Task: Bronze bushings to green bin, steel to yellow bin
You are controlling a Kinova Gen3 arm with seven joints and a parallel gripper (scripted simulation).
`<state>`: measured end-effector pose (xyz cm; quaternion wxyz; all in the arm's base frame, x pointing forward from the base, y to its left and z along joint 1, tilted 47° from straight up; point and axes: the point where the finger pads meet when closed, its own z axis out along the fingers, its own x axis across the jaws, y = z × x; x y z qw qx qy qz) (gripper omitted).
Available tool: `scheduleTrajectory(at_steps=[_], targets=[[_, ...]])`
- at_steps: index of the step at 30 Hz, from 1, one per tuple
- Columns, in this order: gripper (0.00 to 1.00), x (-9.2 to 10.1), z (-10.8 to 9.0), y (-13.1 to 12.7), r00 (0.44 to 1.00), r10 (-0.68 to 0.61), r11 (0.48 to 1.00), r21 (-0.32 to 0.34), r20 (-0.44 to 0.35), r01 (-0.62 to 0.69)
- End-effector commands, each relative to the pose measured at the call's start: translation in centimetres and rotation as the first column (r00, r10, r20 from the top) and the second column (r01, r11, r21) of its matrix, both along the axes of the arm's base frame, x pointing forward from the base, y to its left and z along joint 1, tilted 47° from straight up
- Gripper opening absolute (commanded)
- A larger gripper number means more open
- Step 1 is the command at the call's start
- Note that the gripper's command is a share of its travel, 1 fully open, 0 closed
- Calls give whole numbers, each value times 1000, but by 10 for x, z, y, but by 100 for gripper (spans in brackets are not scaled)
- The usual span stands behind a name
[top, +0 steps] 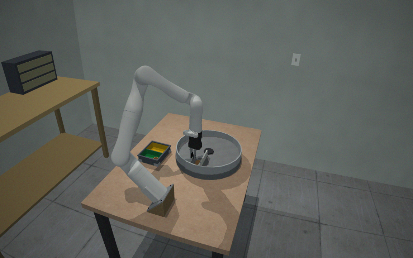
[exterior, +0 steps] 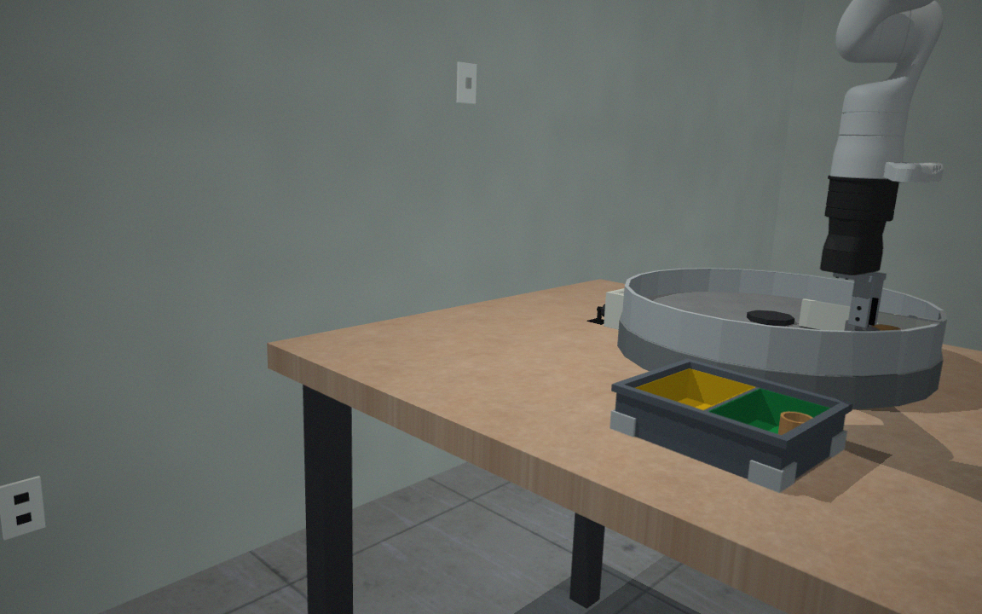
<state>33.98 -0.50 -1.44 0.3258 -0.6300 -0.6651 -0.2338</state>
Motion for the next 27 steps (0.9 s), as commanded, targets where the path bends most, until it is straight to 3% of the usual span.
scheduleTrajectory(at_steps=[1,27], targets=[[40,0,0,0,1000,-1,1000,0,0,1],[40,-3,-14,14,1000,-1,1000,-1,0,1]])
